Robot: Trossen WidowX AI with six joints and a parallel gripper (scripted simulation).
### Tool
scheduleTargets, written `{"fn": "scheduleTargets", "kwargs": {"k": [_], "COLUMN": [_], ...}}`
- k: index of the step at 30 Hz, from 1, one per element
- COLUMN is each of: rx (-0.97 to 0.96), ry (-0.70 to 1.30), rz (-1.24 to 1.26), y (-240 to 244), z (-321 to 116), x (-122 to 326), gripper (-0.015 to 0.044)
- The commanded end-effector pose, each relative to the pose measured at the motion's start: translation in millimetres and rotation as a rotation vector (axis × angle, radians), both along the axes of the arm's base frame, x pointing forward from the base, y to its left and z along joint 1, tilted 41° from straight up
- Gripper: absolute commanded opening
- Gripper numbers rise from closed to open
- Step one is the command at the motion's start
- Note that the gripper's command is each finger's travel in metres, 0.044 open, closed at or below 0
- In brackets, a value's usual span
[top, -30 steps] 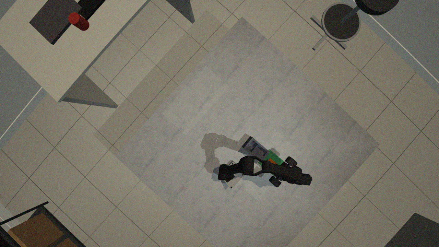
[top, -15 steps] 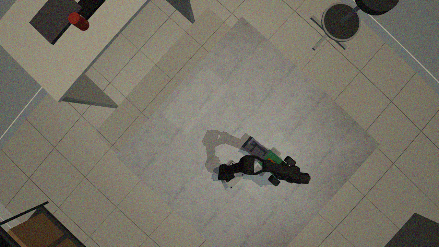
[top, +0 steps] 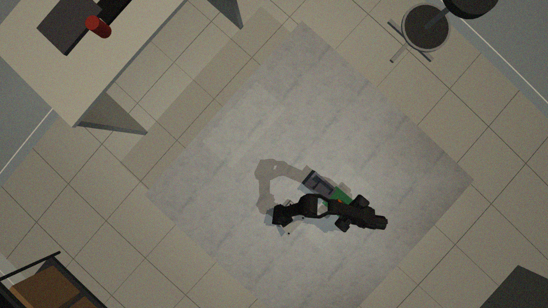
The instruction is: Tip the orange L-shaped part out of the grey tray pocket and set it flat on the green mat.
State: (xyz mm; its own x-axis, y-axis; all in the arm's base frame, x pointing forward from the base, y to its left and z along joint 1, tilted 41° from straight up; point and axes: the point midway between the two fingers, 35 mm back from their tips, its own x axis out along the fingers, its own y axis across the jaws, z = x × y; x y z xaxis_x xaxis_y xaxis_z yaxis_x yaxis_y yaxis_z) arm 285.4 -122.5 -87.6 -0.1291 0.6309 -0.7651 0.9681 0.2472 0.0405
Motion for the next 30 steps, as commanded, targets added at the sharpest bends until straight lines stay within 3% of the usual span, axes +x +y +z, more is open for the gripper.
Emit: {"fn": "scheduleTargets", "kwargs": {"k": [1, 3, 8, 30], "rx": [-0.007, -0.007, -0.006, -0.011], "ry": [-0.007, -0.007, -0.006, -0.015], "rz": [0.000, -0.002, -0.005, -0.016], "y": [-14.3, -27.3, -54.2, -52.3], "z": [13.1, 28.3, 64.0, 60.0], "x": [5.2, 8.4, 11.0, 12.0], "gripper": [0.0341, 0.0394, 0.0400, 0.0400]}}
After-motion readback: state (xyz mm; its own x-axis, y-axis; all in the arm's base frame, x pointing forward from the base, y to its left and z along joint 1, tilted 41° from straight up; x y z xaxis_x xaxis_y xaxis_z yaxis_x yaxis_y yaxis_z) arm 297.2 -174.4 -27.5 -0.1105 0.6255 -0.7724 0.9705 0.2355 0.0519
